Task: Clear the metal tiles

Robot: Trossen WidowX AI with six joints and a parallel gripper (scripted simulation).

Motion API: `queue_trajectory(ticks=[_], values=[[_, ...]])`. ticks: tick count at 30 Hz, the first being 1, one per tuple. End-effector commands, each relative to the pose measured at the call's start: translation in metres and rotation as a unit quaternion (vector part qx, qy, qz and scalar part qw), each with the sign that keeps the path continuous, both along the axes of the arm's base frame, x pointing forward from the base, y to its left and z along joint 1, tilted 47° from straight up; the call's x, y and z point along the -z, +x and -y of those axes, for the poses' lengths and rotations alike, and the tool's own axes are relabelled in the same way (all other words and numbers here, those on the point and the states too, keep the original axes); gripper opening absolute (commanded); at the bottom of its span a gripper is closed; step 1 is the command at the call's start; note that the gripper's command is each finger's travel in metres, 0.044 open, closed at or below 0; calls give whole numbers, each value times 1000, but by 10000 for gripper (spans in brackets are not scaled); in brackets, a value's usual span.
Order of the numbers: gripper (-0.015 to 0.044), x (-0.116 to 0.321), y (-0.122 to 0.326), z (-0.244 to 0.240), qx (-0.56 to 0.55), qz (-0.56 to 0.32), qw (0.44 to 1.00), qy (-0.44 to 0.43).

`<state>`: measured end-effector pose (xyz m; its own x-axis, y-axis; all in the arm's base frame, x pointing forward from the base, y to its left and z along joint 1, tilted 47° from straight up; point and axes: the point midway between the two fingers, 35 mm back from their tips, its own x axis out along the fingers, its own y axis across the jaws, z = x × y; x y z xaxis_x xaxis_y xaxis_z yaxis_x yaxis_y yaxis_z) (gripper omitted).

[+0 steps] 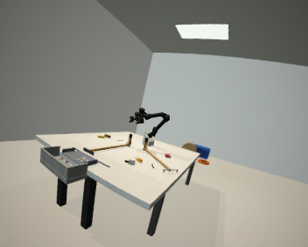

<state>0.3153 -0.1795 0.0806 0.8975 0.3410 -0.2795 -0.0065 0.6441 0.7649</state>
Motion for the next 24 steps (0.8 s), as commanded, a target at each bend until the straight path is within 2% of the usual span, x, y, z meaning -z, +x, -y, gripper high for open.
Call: queue_trajectory(ticks=[1,24], values=[[440,-20,-6,16,19,27,999,-3],[440,-103,-68,81,99,130,986,-26]])
